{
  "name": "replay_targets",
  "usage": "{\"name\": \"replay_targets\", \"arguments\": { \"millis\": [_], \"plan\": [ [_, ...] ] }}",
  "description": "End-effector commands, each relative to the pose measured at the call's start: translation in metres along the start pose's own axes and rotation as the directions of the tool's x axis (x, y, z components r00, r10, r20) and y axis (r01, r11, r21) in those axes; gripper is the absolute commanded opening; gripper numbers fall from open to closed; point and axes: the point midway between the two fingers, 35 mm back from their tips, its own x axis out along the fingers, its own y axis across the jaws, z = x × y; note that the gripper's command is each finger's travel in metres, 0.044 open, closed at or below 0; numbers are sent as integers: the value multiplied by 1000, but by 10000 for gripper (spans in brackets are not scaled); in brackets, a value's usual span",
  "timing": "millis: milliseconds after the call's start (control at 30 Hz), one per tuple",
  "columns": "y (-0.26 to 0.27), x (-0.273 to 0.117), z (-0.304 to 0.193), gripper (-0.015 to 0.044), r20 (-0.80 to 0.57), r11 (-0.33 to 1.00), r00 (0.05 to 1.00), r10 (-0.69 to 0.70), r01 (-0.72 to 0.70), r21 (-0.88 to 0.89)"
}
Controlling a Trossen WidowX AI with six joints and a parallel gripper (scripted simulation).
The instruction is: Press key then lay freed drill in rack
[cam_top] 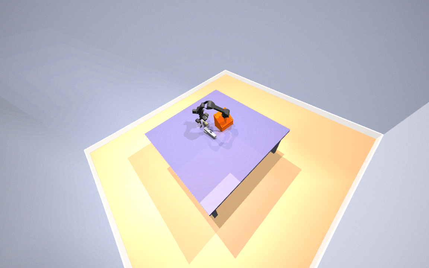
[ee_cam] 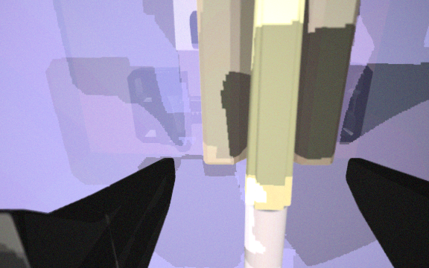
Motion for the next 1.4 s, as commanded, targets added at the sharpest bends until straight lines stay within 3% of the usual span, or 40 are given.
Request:
{"name": "replay_targets", "arguments": {
  "millis": [0, 567, 733, 1367],
  "plan": [
    [0, -3, 0, 440, 1, 1000, 1000, 1, -1, 1],
    [0, -76, -1, 440, -1, 1000, 1000, 3, -3, 5],
    [-2, -73, 2, 440, -4, 1000, 1000, 4, -3, 13],
    [-133, -69, 106, 440, -256, 995, 966, -31, 55, 85]
  ]
}}
